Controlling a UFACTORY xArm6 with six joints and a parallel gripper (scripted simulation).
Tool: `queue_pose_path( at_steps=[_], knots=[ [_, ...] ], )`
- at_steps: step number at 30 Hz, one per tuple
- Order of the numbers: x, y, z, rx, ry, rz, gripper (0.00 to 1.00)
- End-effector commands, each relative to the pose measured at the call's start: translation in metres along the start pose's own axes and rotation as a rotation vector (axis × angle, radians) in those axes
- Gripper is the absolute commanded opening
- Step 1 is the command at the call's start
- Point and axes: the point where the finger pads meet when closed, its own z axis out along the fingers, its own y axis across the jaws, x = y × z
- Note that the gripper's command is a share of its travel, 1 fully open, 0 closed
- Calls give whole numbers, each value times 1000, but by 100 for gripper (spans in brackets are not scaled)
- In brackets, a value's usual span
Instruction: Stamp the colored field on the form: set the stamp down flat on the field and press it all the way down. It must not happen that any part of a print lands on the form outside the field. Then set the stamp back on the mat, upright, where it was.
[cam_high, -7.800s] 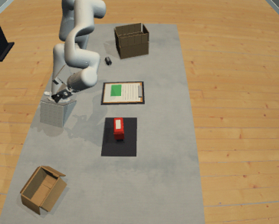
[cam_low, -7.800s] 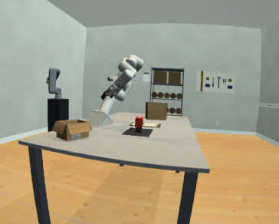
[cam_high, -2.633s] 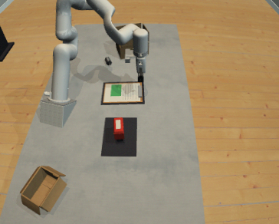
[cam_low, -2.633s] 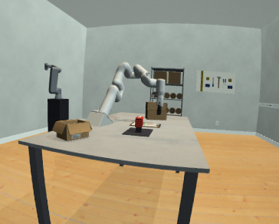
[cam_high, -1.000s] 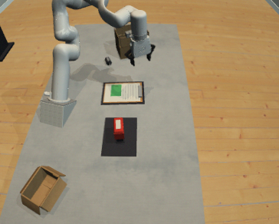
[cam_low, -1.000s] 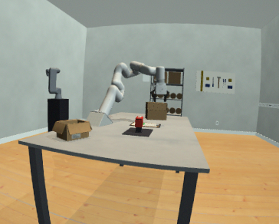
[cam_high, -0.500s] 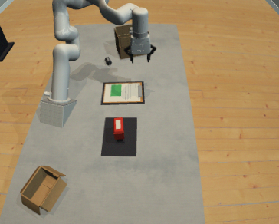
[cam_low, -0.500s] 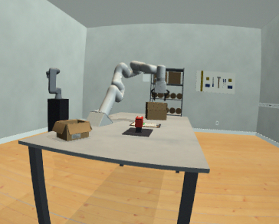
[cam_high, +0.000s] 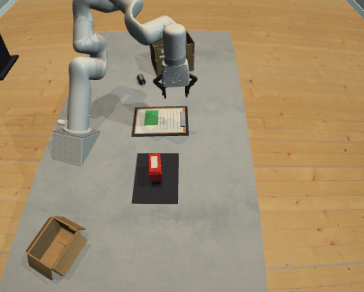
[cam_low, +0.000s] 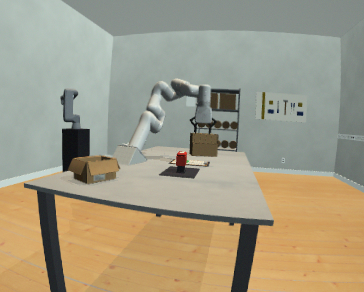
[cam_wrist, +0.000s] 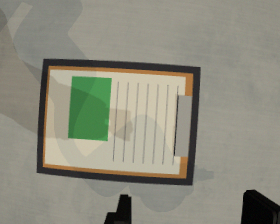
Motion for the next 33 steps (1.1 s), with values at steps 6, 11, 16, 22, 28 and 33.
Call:
queue_pose_path(
  at_steps=[6,11,16,22,28,33],
  knots=[
    [-110,-42,16,-5,0,-4,89],
    [-176,-69,26,-5,0,-4,89],
    [-220,-87,34,-5,0,-4,89],
    [-239,-95,37,-5,0,-4,89],
    [-245,-97,38,-5,0,-4,89],
    [-245,-97,38,-5,0,-4,89]
  ],
)
